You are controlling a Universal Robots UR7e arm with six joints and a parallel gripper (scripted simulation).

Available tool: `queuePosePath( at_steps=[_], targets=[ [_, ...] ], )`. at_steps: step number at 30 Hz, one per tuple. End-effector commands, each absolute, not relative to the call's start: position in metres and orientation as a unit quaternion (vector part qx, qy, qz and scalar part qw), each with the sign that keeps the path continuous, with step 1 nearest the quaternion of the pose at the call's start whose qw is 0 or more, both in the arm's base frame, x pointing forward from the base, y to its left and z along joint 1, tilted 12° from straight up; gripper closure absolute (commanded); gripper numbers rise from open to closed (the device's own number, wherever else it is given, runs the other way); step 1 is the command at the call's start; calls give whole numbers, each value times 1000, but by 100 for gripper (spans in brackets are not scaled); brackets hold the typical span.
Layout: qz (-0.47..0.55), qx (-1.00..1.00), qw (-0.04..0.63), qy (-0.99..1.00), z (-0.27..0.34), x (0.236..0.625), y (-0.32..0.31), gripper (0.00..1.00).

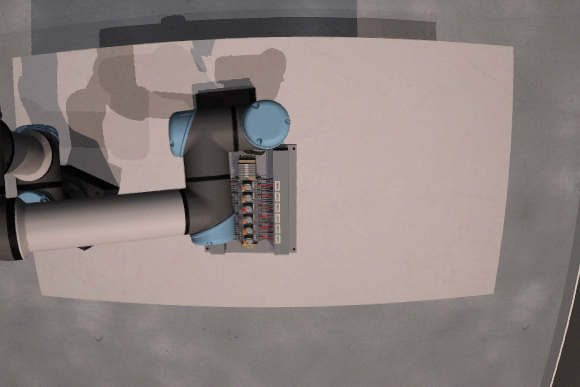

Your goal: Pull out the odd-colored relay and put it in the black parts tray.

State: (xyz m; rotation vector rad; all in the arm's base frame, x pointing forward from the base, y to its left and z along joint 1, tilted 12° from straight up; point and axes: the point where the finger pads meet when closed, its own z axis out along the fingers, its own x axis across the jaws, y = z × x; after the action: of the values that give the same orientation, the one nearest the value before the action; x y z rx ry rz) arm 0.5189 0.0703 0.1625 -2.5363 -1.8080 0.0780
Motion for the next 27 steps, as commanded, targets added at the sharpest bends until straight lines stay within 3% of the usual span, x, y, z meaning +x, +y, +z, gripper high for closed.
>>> queuePosePath(
  at_steps=[1,27],
  targets=[
    [24,-814,12,-580,163,519,70,0],
    [24,-814,12,-580,163,519,70,2]
  ],
)
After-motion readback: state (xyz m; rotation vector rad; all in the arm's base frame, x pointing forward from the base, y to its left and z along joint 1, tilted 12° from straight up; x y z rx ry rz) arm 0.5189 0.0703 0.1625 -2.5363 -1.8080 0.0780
